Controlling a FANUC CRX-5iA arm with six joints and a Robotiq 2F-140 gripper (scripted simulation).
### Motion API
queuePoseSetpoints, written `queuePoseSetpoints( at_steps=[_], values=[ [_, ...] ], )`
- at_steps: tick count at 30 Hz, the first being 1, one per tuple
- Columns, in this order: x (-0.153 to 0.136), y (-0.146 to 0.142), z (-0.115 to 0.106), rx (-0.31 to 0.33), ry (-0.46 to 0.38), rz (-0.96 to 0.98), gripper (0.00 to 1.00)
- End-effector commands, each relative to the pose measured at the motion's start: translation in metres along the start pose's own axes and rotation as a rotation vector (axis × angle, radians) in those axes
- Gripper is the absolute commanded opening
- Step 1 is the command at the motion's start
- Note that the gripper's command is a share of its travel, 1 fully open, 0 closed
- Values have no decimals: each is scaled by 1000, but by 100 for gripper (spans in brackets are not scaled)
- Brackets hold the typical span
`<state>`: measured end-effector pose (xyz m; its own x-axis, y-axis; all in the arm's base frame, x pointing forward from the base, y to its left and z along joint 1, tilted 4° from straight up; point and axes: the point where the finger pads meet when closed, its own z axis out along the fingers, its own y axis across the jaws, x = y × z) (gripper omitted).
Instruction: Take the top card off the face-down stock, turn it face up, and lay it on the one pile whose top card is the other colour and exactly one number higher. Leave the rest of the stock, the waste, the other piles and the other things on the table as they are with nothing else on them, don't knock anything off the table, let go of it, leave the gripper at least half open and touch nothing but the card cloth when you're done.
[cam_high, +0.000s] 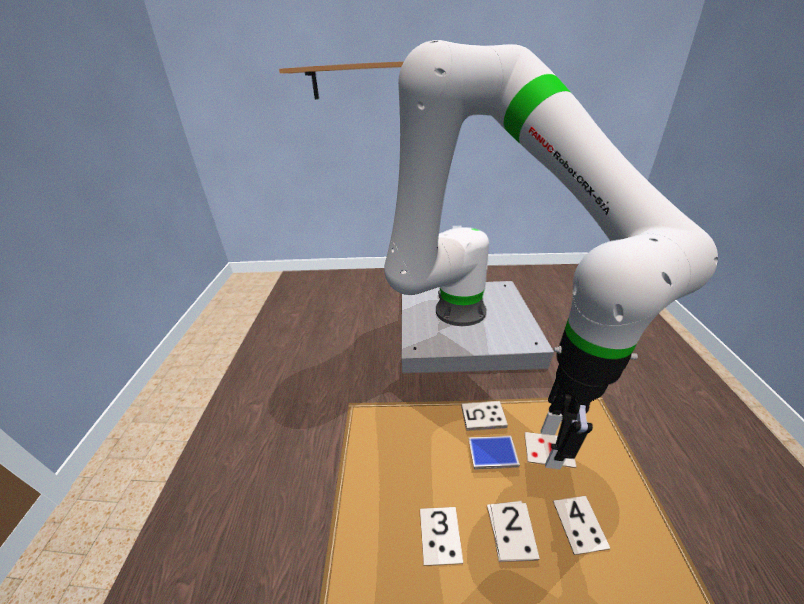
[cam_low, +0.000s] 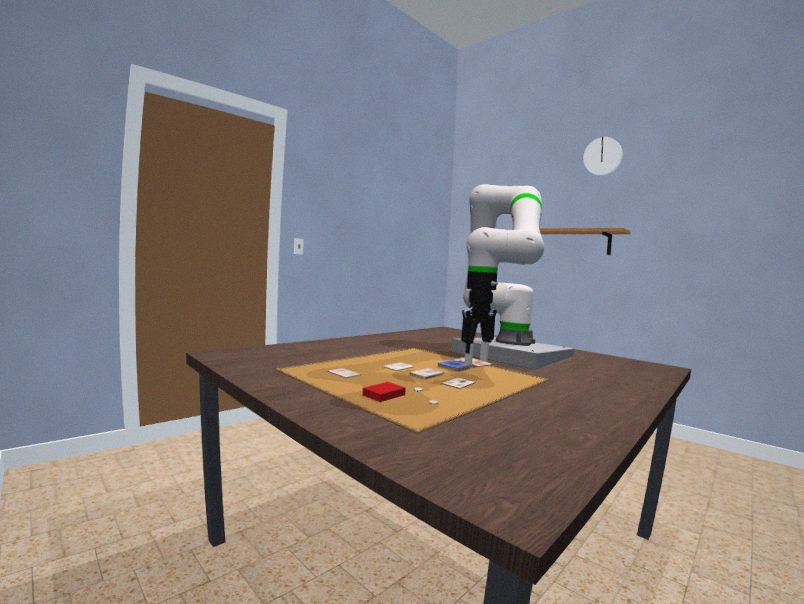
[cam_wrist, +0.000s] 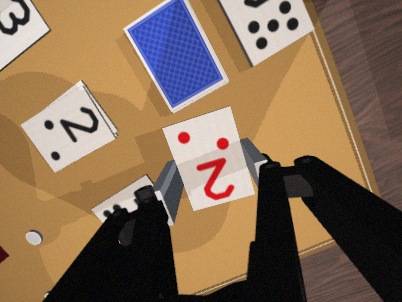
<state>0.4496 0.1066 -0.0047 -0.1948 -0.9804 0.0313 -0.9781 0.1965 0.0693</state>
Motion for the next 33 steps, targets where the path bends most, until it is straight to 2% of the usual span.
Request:
queuePoseSetpoints(
  at_steps=[1, 9, 11, 26, 28, 33],
  values=[
    [5, -5, 0, 1, 0, 37, 40],
    [36, -31, -1, 1, 0, 250, 40],
    [36, -31, -1, 1, 0, 250, 40],
    [105, -91, -1, 0, 0, 738, 40],
    [105, -91, -1, 0, 0, 738, 40],
    [127, -110, -1, 0, 0, 893, 40]
  ],
)
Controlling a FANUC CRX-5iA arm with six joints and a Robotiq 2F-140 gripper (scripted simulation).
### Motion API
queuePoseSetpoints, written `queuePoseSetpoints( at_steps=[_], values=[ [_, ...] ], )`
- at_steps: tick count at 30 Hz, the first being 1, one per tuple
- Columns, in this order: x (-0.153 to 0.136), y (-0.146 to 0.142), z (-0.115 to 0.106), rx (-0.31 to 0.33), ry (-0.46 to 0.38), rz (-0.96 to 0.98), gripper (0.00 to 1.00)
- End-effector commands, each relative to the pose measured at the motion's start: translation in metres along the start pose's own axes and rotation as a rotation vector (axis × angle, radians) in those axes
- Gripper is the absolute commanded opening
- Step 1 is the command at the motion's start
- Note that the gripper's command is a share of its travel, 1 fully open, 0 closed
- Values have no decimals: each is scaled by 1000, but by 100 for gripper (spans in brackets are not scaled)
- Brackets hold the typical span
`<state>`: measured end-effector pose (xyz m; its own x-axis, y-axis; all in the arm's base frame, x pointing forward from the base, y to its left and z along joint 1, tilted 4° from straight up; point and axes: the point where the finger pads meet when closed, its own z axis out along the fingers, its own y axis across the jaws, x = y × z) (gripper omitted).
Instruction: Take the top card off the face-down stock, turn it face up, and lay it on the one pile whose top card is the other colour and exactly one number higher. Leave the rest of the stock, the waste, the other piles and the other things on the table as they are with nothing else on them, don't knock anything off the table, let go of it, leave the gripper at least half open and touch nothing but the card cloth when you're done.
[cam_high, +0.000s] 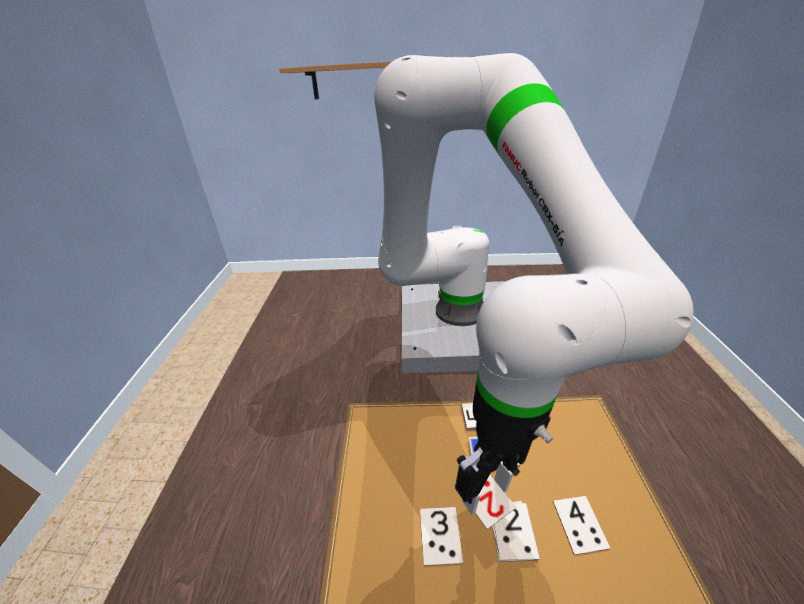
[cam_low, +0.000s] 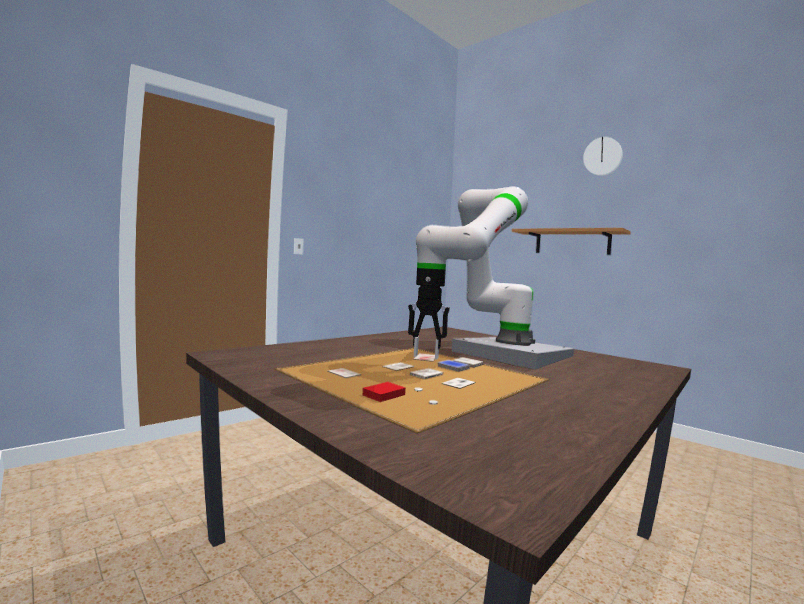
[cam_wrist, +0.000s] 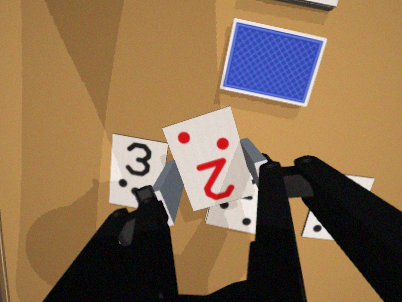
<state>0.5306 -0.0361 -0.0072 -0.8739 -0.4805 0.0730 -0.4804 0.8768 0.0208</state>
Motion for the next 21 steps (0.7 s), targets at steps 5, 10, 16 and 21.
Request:
queuePoseSetpoints(
  at_steps=[5, 10, 16, 21],
  values=[
    [0, -30, 0, 0, 0, 160, 40],
    [-1, -52, -1, 0, 0, 277, 40],
    [-1, -66, -1, 0, 0, 351, 40],
    [-1, -79, -1, 0, 0, 420, 40]
  ],
)
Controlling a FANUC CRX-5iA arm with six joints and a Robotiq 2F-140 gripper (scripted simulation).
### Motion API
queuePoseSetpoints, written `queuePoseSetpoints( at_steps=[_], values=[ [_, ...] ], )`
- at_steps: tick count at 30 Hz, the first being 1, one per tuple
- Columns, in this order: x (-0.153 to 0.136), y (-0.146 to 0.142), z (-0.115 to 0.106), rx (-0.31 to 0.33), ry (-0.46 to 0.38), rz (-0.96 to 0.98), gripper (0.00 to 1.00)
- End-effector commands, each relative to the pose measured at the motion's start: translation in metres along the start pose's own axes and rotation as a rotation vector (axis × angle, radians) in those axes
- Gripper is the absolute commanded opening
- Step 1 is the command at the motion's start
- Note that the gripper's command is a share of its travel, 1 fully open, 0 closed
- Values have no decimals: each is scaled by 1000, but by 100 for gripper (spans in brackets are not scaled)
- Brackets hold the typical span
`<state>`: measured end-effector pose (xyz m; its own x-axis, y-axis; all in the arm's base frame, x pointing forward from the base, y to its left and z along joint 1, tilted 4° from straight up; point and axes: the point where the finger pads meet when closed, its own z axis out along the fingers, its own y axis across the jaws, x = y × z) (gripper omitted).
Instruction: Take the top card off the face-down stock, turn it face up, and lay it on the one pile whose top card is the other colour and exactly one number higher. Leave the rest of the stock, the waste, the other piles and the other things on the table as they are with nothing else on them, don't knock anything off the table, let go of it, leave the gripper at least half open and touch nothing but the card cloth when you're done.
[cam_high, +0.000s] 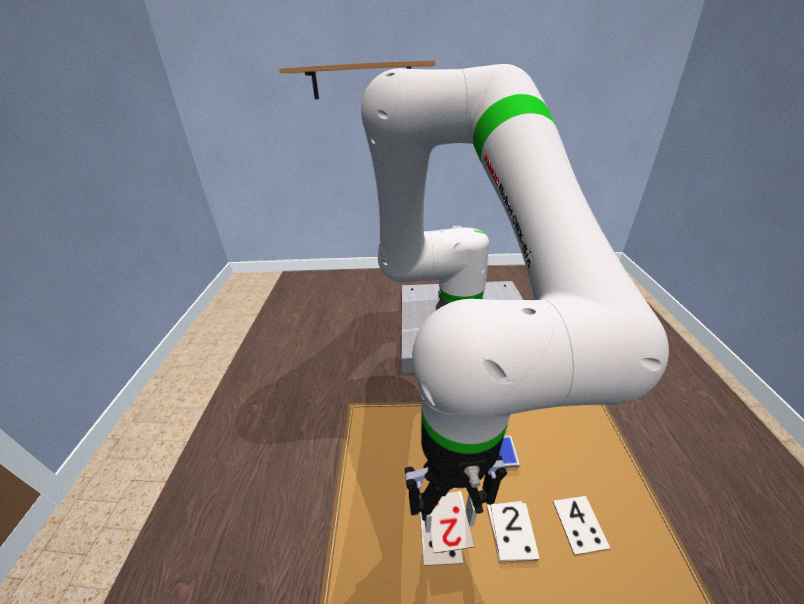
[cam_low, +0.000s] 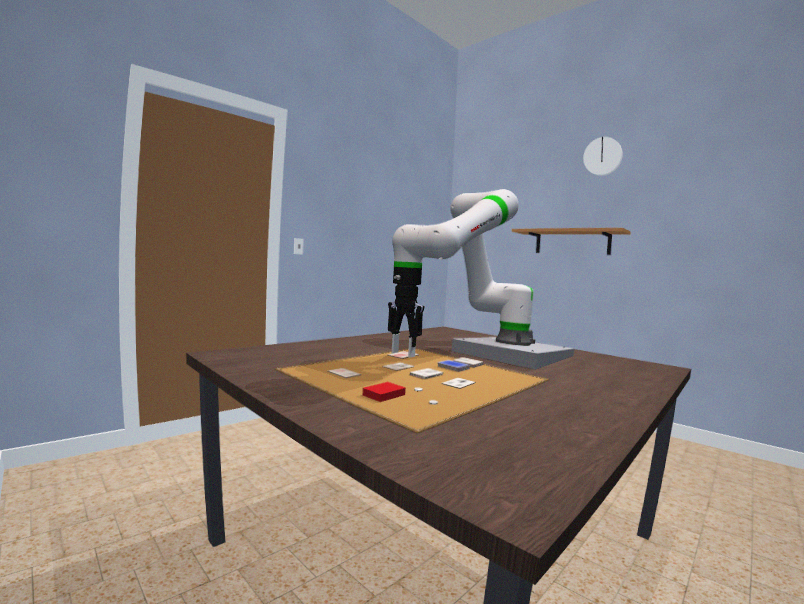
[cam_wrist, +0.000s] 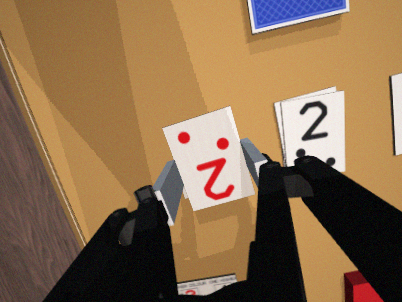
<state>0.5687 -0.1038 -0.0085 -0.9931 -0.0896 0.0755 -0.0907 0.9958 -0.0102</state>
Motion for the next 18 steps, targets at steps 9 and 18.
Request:
queuePoseSetpoints(
  at_steps=[9, 18],
  values=[
    [-5, -10, 0, 0, -1, 60, 40],
    [-6, -12, 0, 0, -1, 73, 40]
  ],
)
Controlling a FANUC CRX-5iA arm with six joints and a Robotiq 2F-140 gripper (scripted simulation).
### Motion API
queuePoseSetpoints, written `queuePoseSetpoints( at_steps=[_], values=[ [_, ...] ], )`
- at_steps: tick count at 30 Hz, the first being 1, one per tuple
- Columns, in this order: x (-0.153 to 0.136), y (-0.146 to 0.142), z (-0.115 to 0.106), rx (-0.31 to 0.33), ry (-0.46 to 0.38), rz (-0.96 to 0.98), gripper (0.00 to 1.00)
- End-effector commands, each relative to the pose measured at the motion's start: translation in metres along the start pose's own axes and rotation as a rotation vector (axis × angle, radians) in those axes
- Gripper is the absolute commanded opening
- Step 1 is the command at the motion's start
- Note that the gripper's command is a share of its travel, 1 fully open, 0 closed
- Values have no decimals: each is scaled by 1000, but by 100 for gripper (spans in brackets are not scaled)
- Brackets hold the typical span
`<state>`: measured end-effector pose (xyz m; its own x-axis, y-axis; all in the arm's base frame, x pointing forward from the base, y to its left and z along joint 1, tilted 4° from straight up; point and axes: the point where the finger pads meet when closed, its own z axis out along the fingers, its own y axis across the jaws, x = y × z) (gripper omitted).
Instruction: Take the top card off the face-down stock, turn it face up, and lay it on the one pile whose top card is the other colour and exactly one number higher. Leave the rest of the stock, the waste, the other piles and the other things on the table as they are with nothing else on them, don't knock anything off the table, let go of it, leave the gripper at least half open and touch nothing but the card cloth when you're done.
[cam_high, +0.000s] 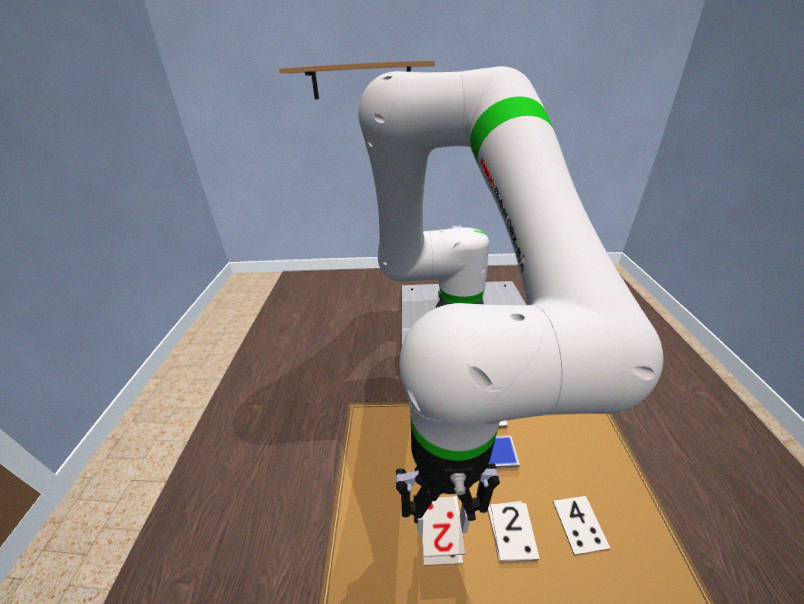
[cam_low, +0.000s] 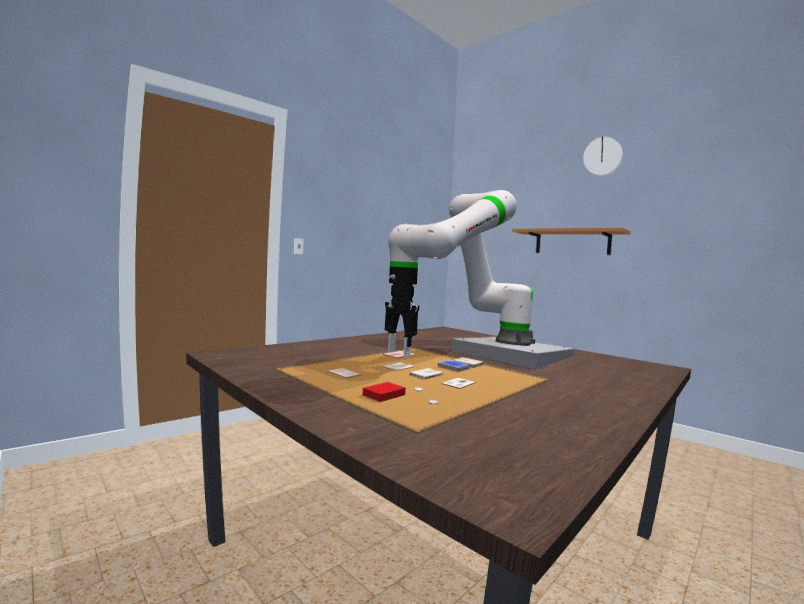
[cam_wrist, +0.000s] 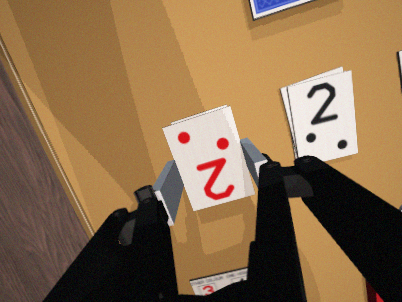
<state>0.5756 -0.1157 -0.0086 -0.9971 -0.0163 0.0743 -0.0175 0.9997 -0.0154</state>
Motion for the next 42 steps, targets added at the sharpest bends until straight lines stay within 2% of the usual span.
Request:
queuePoseSetpoints(
  at_steps=[1, 18, 42],
  values=[
    [0, 0, 0, 0, -1, 0, 40],
    [0, 0, 2, 0, -1, 0, 40],
    [-1, 0, 31, 0, -1, 0, 40]
  ],
)
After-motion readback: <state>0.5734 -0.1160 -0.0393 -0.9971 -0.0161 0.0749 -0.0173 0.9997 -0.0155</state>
